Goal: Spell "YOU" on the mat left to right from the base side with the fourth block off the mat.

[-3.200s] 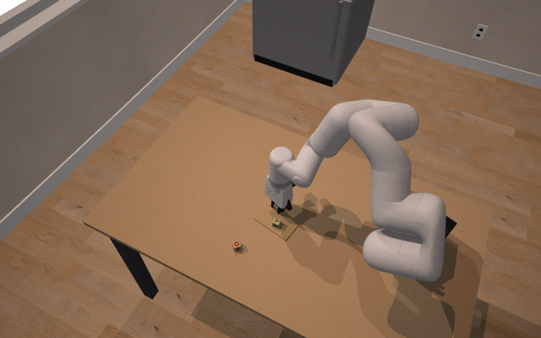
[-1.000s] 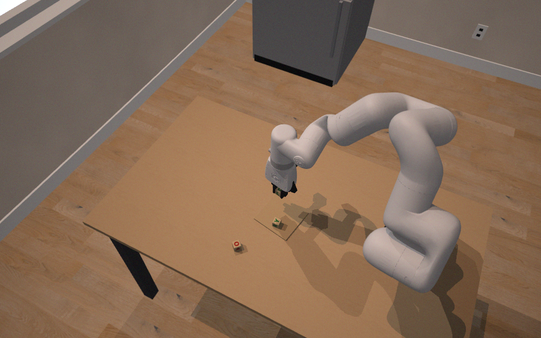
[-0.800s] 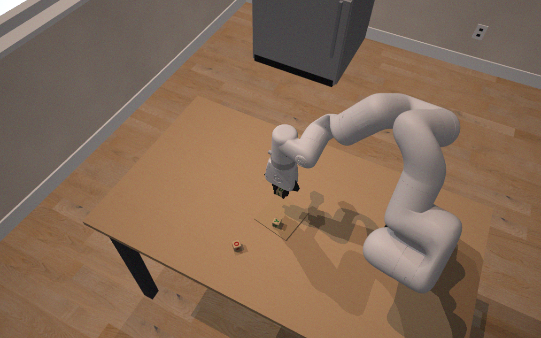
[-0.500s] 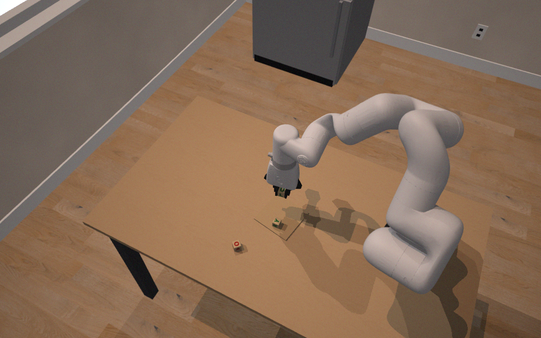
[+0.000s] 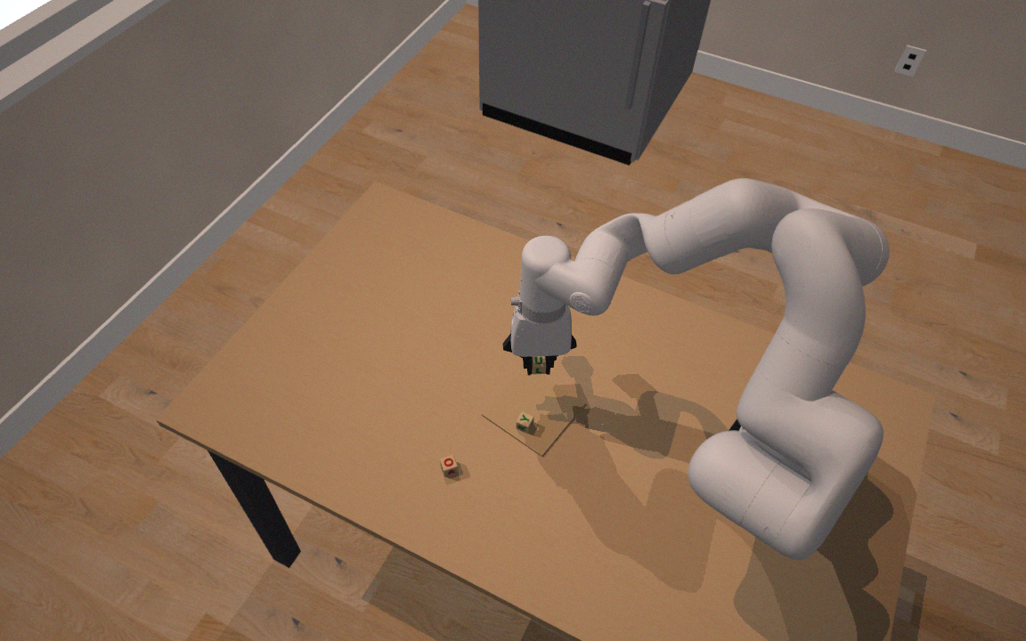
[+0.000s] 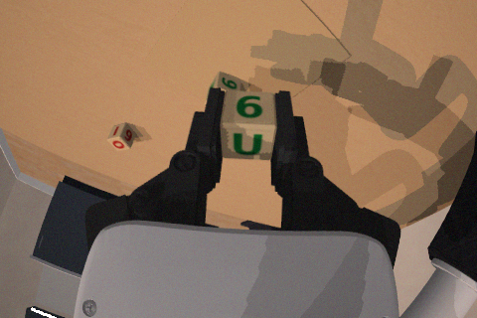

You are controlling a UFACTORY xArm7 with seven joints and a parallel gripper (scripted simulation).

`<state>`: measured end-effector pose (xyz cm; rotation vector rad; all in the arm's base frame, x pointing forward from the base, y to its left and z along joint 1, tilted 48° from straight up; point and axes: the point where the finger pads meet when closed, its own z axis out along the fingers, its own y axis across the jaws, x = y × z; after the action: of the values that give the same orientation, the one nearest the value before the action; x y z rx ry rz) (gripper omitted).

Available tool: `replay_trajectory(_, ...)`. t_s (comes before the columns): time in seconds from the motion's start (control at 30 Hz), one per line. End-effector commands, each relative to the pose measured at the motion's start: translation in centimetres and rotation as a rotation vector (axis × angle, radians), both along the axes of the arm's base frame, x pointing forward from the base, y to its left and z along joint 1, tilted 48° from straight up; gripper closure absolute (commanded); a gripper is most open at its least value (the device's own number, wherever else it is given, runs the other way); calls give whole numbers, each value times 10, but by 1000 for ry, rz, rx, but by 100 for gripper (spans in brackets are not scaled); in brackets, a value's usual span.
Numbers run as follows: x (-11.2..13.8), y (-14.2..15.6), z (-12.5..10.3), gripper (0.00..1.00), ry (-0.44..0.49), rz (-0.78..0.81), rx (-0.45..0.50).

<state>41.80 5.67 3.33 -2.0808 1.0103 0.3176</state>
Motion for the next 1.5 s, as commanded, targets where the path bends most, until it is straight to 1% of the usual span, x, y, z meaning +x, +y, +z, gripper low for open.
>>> replay_trajectory(0.0,0,-2,-1,79,-104,92,-10)
replay_trajectory(0.3,-2,-4,-3,79,-285,249,-38)
replay_trajectory(0.37,-2,-4,-3,79,-285,249,-38)
replay_trajectory(0.4,-3,-5,-3,79,-343,299,-48)
replay_trajectory(0.5,-3,-5,-4,79,-386,337,-56)
replay_trajectory(0.87,-4,-9,-7,79,-609,528,-98)
replay_trajectory(0.93,-4,-9,-7,79,-609,528,-98)
replay_trajectory(1.0,-5,-10,-8,79,-680,589,-113)
replay_trajectory(1.17,-5,-11,-9,79,-766,664,-132)
replay_trajectory(1.3,-5,-12,-10,79,-797,691,-140)
replay_trajectory(1.47,-5,-12,-10,79,-799,692,-140)
